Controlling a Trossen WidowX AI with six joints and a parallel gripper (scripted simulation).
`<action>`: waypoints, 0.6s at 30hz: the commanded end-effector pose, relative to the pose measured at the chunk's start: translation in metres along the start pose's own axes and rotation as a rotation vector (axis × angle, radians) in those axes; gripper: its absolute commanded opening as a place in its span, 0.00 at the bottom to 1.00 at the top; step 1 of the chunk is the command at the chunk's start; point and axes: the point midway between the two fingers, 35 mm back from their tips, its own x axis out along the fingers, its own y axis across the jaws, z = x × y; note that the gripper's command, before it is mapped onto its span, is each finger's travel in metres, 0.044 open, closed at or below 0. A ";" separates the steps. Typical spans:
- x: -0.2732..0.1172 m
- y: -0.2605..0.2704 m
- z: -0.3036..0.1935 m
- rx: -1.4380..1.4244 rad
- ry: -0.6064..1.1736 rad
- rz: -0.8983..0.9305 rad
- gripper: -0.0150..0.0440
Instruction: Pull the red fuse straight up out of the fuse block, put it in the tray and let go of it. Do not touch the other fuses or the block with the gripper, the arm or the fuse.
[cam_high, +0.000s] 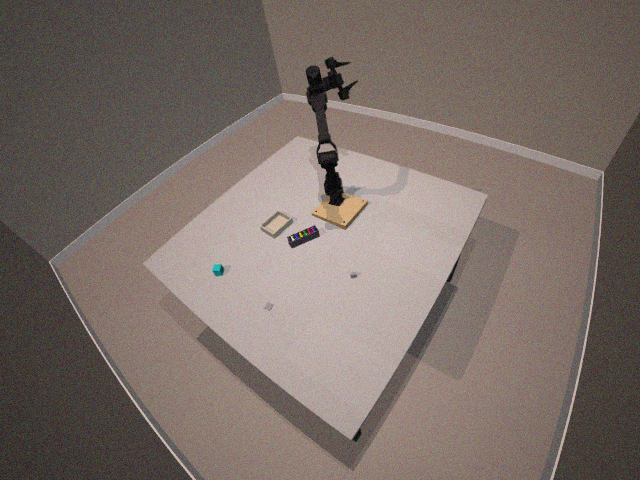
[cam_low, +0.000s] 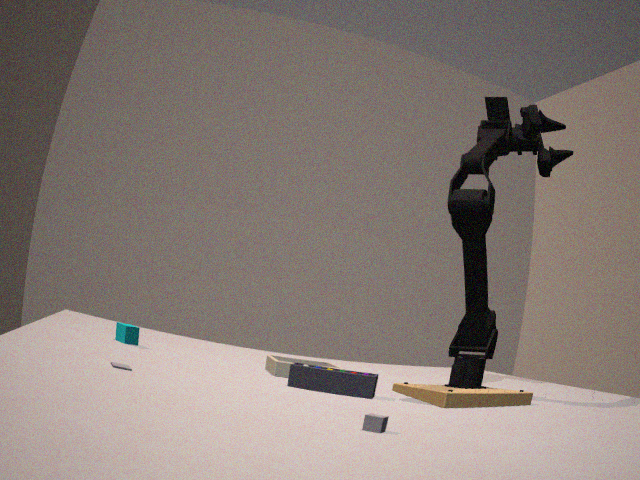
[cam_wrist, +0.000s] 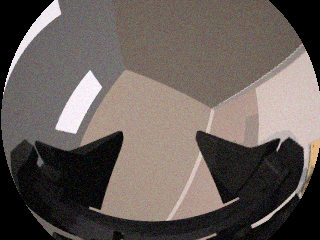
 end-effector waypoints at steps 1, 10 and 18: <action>0.000 0.000 -0.002 0.000 0.009 0.003 0.89; -0.053 0.014 -0.113 0.012 0.457 0.142 0.49; -0.153 0.009 -0.200 -0.016 0.903 0.233 0.38</action>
